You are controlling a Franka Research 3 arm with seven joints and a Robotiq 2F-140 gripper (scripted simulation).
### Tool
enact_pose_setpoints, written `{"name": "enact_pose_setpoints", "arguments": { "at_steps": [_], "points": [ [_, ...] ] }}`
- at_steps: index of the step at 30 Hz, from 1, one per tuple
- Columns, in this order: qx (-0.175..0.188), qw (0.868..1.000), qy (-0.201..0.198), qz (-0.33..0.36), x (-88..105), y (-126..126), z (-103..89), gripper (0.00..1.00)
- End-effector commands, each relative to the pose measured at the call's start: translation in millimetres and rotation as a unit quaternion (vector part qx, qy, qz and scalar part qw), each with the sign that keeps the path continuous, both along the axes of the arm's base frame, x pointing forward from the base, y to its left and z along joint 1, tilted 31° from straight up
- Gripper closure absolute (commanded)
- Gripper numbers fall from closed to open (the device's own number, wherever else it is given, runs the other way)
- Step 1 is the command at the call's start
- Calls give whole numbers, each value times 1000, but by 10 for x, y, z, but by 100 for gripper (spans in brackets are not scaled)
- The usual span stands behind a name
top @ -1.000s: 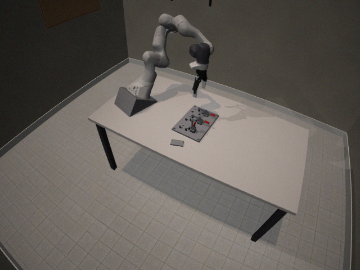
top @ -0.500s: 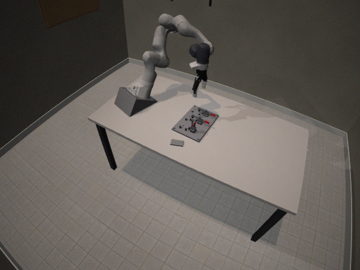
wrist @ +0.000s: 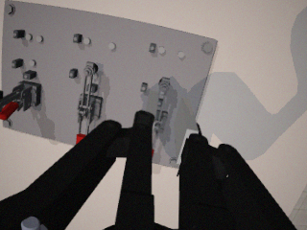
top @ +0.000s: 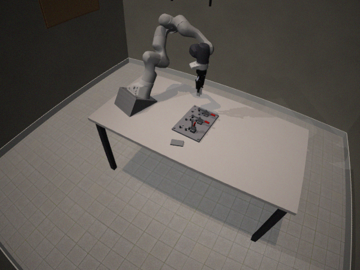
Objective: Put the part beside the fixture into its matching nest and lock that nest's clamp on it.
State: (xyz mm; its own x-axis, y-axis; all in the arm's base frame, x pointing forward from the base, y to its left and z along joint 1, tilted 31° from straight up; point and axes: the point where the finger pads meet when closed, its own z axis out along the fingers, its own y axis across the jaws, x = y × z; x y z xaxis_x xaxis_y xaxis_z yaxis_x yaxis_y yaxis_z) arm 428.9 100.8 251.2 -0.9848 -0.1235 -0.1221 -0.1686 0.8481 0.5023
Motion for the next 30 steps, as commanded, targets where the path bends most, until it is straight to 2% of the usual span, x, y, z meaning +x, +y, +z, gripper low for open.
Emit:
{"name": "enact_pose_setpoints", "arguments": {
  "at_steps": [1,19,20,30],
  "points": [
    [1,1000,0,-3,5,5,1,100],
    [1,1000,0,-3,5,5,1,100],
    [1,1000,0,-3,5,5,1,42],
    [1,1000,0,-3,5,5,1,42]
  ]
}}
